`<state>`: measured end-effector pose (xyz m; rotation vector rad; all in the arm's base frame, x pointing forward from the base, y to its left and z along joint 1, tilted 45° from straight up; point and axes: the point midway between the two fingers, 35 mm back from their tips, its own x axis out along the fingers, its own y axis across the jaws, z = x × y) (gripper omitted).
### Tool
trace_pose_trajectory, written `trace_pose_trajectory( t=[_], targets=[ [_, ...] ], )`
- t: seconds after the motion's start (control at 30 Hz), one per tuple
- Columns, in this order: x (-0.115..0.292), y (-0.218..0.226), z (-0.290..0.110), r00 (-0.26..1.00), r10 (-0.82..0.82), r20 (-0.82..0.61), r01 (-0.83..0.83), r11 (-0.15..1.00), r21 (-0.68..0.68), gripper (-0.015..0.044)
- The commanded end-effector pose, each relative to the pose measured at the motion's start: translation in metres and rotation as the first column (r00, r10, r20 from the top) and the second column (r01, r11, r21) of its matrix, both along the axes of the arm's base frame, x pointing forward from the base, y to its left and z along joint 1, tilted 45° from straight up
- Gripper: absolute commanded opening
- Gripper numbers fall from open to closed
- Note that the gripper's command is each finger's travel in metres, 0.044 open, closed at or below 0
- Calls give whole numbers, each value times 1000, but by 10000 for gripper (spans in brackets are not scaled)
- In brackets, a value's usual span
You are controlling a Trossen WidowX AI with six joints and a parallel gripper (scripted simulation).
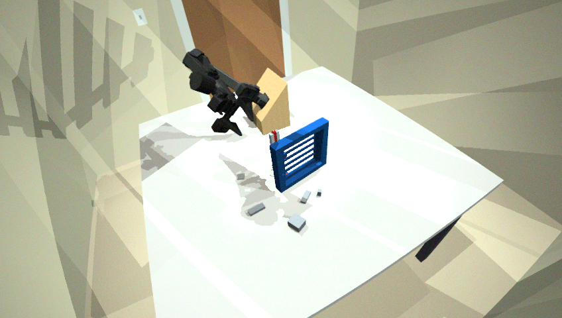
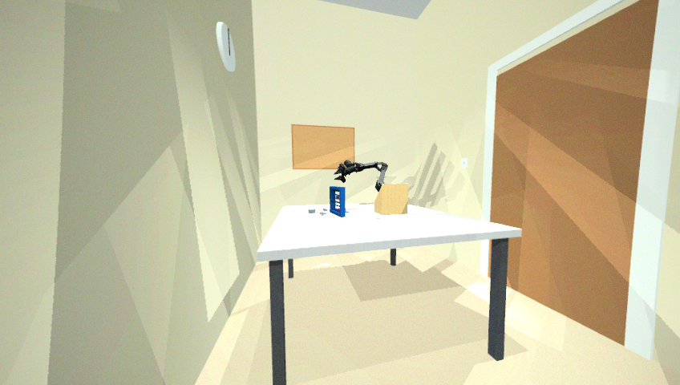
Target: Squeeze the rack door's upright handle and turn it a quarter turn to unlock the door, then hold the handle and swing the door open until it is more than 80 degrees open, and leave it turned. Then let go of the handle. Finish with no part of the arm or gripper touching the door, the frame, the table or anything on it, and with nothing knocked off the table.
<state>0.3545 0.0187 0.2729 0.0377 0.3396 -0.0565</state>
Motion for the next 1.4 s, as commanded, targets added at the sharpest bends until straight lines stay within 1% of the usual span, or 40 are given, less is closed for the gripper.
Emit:
trace_pose_trajectory(
  t=[0.0,0.4,0.73,1.03,1.37],
  targets=[
    [6,4,-16,993,-24,-112,22,1000,-17,288],
    [10,17,-62,901,-105,-420,52,989,-136,288],
    [2,26,-90,767,-203,-608,24,957,-289,288],
    [-9,32,-104,631,-314,-709,-51,896,-442,288],
    [-19,39,-109,496,-453,-741,-185,779,-600,288]
  ],
)
